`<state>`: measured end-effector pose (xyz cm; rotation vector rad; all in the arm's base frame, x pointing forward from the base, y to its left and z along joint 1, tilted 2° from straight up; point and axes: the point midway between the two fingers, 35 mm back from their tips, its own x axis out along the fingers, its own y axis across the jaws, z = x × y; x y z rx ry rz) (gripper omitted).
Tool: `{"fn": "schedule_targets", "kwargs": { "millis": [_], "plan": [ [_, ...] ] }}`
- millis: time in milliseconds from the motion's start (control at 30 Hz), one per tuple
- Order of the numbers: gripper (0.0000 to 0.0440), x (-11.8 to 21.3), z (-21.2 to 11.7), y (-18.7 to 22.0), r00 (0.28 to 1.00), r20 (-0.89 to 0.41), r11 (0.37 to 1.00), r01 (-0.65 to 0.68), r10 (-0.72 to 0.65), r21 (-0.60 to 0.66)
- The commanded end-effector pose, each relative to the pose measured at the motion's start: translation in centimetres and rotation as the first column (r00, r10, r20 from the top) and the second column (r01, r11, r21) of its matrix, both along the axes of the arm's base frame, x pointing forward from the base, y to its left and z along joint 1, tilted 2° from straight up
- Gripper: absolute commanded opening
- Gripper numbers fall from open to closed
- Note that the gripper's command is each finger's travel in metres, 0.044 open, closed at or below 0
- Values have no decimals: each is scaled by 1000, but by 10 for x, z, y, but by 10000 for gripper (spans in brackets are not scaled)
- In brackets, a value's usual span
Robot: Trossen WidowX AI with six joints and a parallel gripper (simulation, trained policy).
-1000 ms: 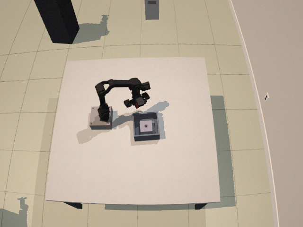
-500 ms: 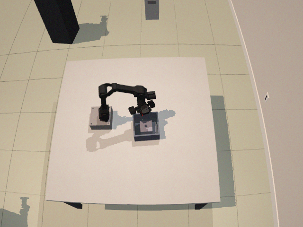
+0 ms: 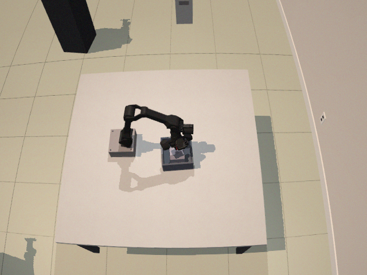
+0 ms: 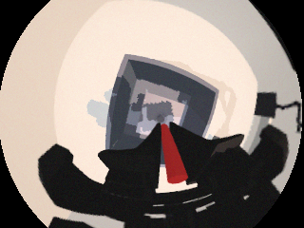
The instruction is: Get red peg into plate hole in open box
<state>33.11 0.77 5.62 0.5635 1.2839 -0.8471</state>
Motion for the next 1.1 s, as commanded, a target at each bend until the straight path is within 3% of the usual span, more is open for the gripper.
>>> {"fn": "schedule_targets", "kwargs": {
  "millis": [0, 133, 300, 367, 433, 800, 1067],
  "plan": [
    [0, 4, -11, -5, 1000, -15, 999, -27, 27, 23],
    [28, 2, -25, -8, 997, -43, 997, -55, 57, 48],
    [148, 2, -41, -11, 994, -75, 994, -73, 79, 79],
    [165, 6, -44, -13, 993, -76, 993, -82, 89, 90],
    [190, 11, -44, -15, 992, -73, 990, -97, 104, 99],
    [429, 47, -31, -15, 993, -42, 979, -97, 106, 177],
    [440, 83, -15, -5, 991, 41, 962, -131, 124, 239]
  ]
}}
